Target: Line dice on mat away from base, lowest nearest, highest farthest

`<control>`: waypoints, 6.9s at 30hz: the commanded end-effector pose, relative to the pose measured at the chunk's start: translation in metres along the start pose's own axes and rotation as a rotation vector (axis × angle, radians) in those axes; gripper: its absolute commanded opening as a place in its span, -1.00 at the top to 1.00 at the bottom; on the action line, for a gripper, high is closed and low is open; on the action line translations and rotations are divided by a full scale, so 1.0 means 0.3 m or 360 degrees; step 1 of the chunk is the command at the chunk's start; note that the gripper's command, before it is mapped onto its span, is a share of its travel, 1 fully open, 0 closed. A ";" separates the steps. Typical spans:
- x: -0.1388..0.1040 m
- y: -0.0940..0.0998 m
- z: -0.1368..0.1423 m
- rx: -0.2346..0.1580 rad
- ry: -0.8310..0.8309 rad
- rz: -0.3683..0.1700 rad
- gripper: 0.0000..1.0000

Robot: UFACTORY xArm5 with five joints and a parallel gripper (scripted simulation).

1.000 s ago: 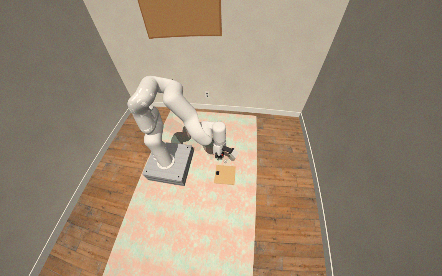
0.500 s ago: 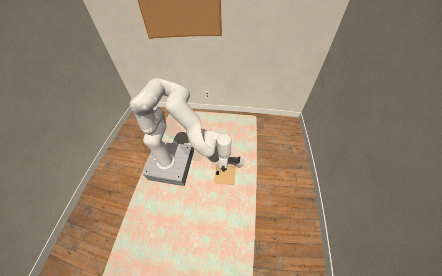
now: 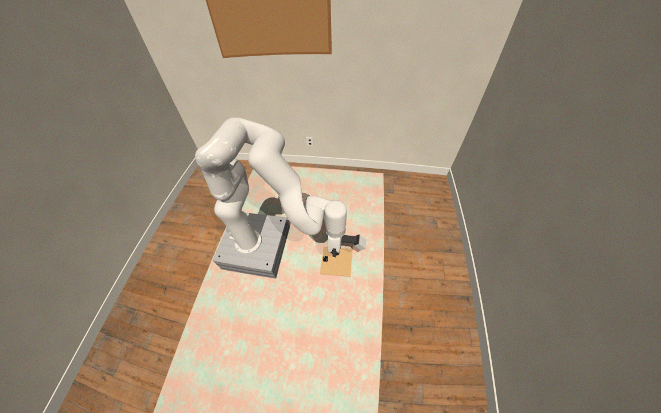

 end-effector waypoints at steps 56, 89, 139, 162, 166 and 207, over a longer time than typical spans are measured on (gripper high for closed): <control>0.010 -0.306 -0.003 0.0000 0.0000 0.0001 0.69; 0.010 -0.306 -0.003 0.0000 0.0000 0.0001 0.69; 0.010 -0.306 -0.003 0.0000 0.0000 0.0001 0.69; 0.010 -0.306 -0.003 0.0000 0.0000 0.0001 0.69; 0.010 -0.306 -0.003 0.0000 0.0000 0.0001 0.69; 0.010 -0.319 -0.007 0.0000 0.0000 0.0001 0.69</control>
Point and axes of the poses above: the point where the finger pads meet when closed, its own y axis back along the fingers, its own z axis across the jaws, x = y × z, the point moved 4 cm from there along y, back along the fingers, and after that the axes turned 3 degrees about -y, right-handed, at the moved point
